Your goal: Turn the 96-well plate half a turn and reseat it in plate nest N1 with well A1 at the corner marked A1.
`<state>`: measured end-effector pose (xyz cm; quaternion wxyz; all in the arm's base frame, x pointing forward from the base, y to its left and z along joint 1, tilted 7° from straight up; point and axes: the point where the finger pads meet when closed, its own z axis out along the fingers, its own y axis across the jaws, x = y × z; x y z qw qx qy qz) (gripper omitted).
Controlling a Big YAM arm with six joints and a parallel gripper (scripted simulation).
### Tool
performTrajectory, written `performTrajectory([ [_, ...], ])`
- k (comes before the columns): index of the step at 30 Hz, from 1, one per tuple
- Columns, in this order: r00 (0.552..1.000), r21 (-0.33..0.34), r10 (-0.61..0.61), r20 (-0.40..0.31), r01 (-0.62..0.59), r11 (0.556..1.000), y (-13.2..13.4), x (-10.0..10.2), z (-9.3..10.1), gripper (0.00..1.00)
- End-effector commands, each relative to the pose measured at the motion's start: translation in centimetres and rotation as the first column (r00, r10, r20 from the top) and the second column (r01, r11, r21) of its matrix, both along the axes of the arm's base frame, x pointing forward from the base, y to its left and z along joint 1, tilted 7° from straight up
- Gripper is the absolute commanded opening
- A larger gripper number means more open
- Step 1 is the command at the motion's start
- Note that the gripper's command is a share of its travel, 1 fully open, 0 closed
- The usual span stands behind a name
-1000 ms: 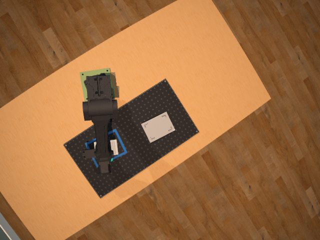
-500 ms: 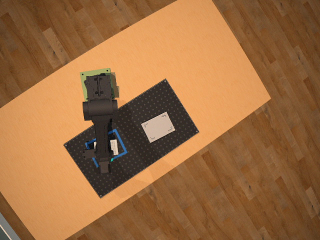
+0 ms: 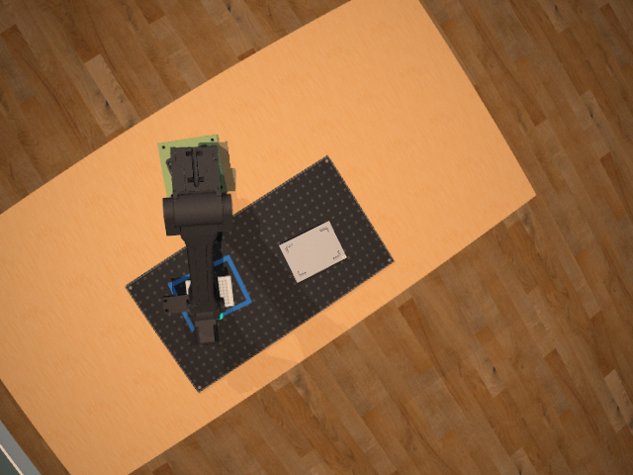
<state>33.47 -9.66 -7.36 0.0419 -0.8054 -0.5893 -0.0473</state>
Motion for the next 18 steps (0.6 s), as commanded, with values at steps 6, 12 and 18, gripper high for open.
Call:
performTrajectory([
  [6,0.998,-0.022,-0.002,0.057,0.003,1.0,-1.5,2.3,3.4,0.0],
  [12,0.999,-0.02,0.006,0.053,-0.005,1.0,-1.2,2.3,3.9,0.0],
  [18,0.998,-0.023,-0.003,0.059,0.004,1.0,-1.8,2.2,5.1,0.0],
])
